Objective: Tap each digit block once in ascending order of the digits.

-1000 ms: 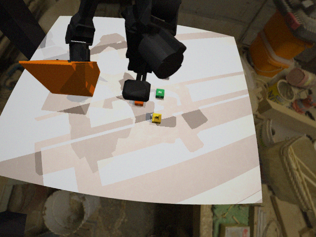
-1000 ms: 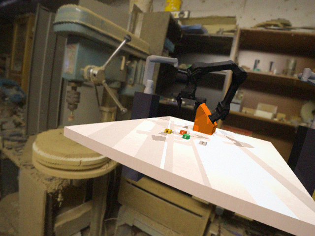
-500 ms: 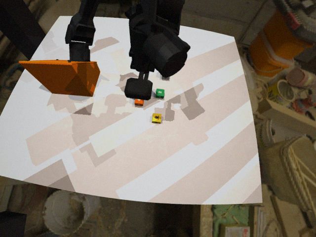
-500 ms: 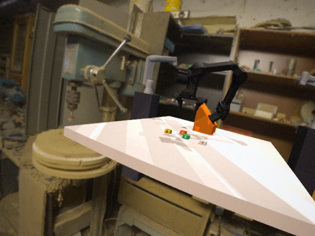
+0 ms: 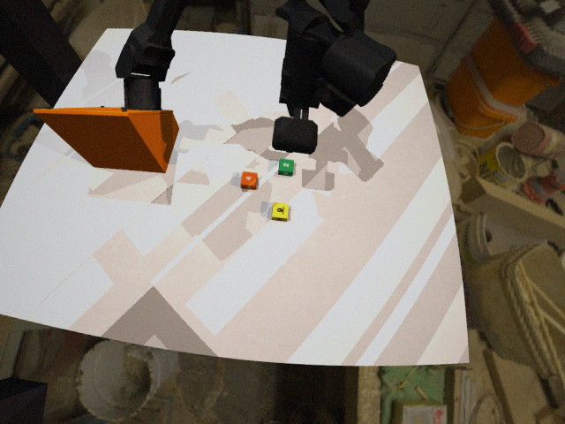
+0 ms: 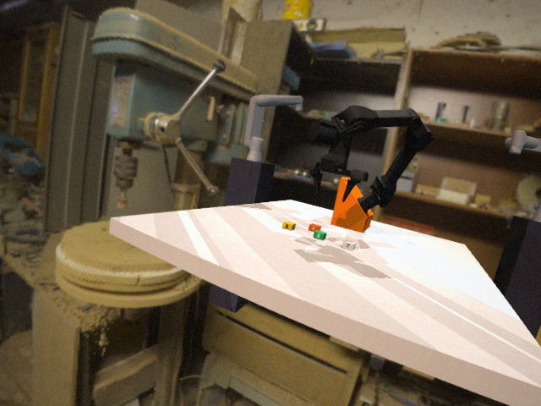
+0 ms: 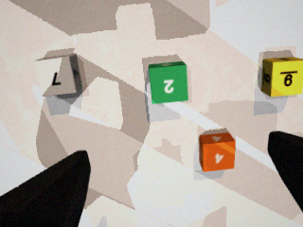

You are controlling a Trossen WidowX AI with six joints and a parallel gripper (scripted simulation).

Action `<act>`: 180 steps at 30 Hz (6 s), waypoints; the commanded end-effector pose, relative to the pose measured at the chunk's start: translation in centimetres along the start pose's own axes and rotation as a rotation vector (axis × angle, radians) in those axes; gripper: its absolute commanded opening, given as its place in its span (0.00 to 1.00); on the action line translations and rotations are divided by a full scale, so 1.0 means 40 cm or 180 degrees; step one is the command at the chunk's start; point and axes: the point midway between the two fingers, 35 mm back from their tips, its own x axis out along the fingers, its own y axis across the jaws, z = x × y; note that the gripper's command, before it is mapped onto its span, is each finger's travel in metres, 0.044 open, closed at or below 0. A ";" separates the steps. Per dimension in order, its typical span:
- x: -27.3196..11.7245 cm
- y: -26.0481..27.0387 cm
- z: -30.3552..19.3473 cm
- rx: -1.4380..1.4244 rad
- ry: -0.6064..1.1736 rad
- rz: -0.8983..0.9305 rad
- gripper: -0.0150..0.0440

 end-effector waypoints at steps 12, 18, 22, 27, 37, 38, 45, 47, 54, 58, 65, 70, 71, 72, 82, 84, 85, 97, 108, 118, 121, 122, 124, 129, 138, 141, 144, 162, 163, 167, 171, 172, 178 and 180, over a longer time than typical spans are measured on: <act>-0.004 0.083 0.031 0.0006 -0.0013 -0.0001 0.93; -0.003 0.225 0.057 0.0003 -0.0011 0.0019 0.93; -0.003 0.225 0.057 0.0003 -0.0011 0.0019 0.93; -0.003 0.225 0.057 0.0003 -0.0011 0.0019 0.93; -0.003 0.225 0.057 0.0003 -0.0011 0.0019 0.93; -0.003 0.215 0.056 0.0004 -0.0012 0.0017 0.93; -0.002 0.004 0.006 0.0003 -0.0011 0.0005 0.93; -0.002 0.004 0.006 0.0003 -0.0011 0.0005 0.93; 0.175 0.005 0.009 0.0002 -0.0014 0.0010 0.67; 0.201 0.006 0.006 0.0001 -0.0013 0.0015 0.49; 0.201 0.006 0.006 0.0001 -0.0013 0.0015 0.29; 0.201 0.006 0.006 0.0001 -0.0013 0.0015 0.29; 0.201 0.006 0.006 0.0001 -0.0013 0.0015 0.29; 0.201 0.006 0.006 0.0001 -0.0013 0.0015 0.29; 0.235 0.006 0.007 0.0001 -0.0014 0.0016 0.29; 0.243 0.007 0.007 0.0001 -0.0014 0.0017 0.29; 0.247 0.007 0.007 0.0001 -0.0014 0.0017 0.29; 0.276 0.008 0.007 0.0001 -0.0014 0.0020 0.29; 0.175 0.005 0.009 0.0002 -0.0014 0.0010 0.29; -0.003 -0.002 0.001 0.0004 -0.0011 0.0002 0.29; -0.006 -0.075 -0.076 0.0011 -0.0010 -0.0016 0.29; -0.005 -0.104 -0.113 0.0012 -0.0008 -0.0016 0.29; -0.003 -0.134 -0.158 0.0011 -0.0005 -0.0009 0.29; -0.002 -0.138 -0.164 0.0010 -0.0004 -0.0008 0.29; 0.201 -0.136 -0.164 0.0007 -0.0008 0.0002 0.29; 0.202 -0.136 -0.164 0.0007 -0.0008 0.0002 0.29; 0.211 -0.136 -0.163 0.0007 -0.0008 0.0002 0.29; 0.277 -0.135 -0.164 0.0006 -0.0008 0.0007 0.29; 0.277 -0.135 -0.164 0.0006 -0.0008 0.0007 0.29; 0.277 -0.135 -0.164 0.0006 -0.0008 0.0007 0.29; 0.207 -0.136 -0.163 0.0005 -0.0009 0.0001 0.29; 0.201 -0.136 -0.164 0.0007 -0.0008 0.0002 0.29; 0.145 -0.140 -0.158 0.0009 -0.0008 -0.0007 0.29; 0.058 -0.141 -0.159 0.0011 -0.0007 -0.0011 0.29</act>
